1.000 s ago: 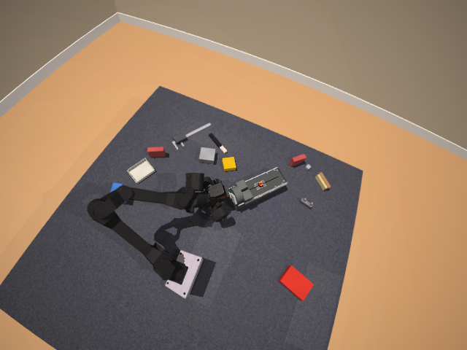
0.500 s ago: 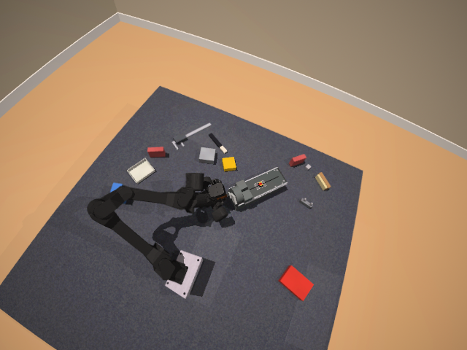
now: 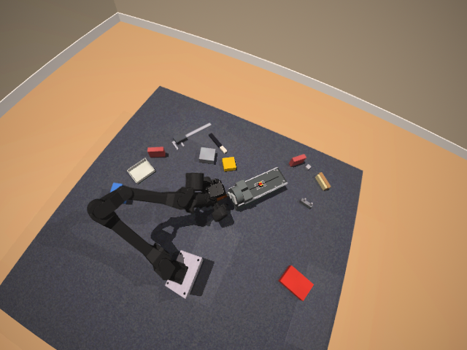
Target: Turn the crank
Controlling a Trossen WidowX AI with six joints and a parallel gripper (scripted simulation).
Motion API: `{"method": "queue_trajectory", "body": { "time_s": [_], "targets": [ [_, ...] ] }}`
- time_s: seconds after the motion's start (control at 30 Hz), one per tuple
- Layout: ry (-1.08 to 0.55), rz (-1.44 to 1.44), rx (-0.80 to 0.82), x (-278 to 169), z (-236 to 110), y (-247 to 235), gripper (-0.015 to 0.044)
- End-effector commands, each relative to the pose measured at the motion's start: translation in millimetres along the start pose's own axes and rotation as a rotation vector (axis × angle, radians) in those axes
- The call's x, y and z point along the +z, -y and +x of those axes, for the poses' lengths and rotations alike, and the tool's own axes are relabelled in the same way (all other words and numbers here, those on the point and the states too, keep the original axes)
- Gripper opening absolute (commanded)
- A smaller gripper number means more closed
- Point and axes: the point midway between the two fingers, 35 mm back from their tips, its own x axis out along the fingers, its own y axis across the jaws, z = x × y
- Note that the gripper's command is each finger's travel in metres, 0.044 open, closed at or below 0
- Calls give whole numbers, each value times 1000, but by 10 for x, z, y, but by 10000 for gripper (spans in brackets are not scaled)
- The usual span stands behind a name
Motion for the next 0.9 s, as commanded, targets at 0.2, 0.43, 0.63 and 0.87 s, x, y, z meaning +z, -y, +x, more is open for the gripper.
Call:
{"method": "queue_trajectory", "body": {
  "time_s": [0.2,0.43,0.63,0.87],
  "targets": [
    [1,-1,-2,169,-149,-5,440],
    [2,-1,-2,360,-355,1,440],
    [2,-2,-9,639,-565,-8,440],
    [3,1,-13,1023,-979,17,440]
  ]
}}
